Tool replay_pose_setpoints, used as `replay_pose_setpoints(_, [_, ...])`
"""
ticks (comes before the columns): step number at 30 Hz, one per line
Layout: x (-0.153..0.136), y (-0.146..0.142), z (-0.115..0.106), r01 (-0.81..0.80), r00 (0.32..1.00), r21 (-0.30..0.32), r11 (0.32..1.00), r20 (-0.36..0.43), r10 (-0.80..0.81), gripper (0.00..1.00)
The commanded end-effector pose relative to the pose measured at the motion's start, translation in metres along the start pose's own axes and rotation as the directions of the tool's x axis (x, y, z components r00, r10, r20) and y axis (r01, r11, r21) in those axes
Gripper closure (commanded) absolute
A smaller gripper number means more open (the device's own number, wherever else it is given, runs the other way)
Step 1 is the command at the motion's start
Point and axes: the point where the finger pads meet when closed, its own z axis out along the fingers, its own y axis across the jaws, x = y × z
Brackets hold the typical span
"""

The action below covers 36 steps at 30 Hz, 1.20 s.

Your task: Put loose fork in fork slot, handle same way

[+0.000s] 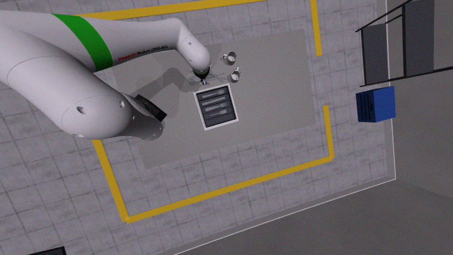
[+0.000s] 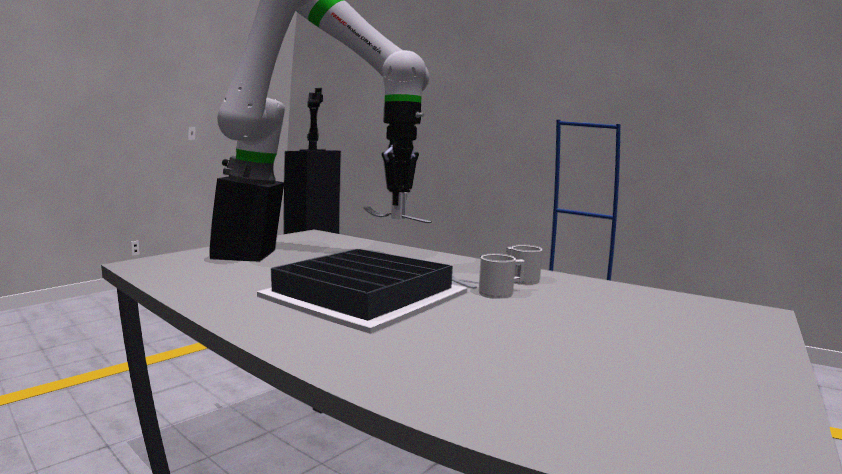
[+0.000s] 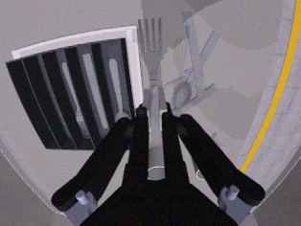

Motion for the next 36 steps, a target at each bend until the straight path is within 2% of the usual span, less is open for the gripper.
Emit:
replay_pose_setpoints(1, [0.000, 0.000, 0.000, 0.000, 1.000, 0.000, 1.000, 0.000, 0.000, 0.97])
replay_pose_setpoints(8, [-0.002, -0.006, 0.000, 0.000, 1.000, 0.000, 1.000, 0.000, 0.000, 0.97])
replay_pose_setpoints(10, [-0.010, -0.034, 0.001, 0.000, 1.000, 0.002, 1.000, -0.002, 0.000, 0.97])
replay_pose_setpoints(12, [-0.019, -0.084, 0.001, 0.000, 1.000, 0.003, 1.000, -0.003, 0.000, 0.97])
replay_pose_setpoints(17, [-0.018, -0.149, 0.000, 0.000, 1.000, 0.000, 1.000, 0.000, 0.000, 0.97])
replay_pose_setpoints(19, [-0.018, -0.149, 0.000, 0.000, 1.000, 0.000, 1.000, 0.000, 0.000, 0.97])
replay_pose_setpoints(20, [-0.020, -0.187, 0.000, 0.000, 1.000, 0.000, 1.000, 0.000, 0.000, 0.97])
replay_pose_setpoints(22, [-0.022, -0.206, 0.000, 0.000, 1.000, 0.000, 1.000, 0.000, 0.000, 0.97])
replay_pose_setpoints(36, [-0.022, -0.206, 0.000, 0.010, 1.000, 0.000, 1.000, 0.000, -0.010, 0.97])
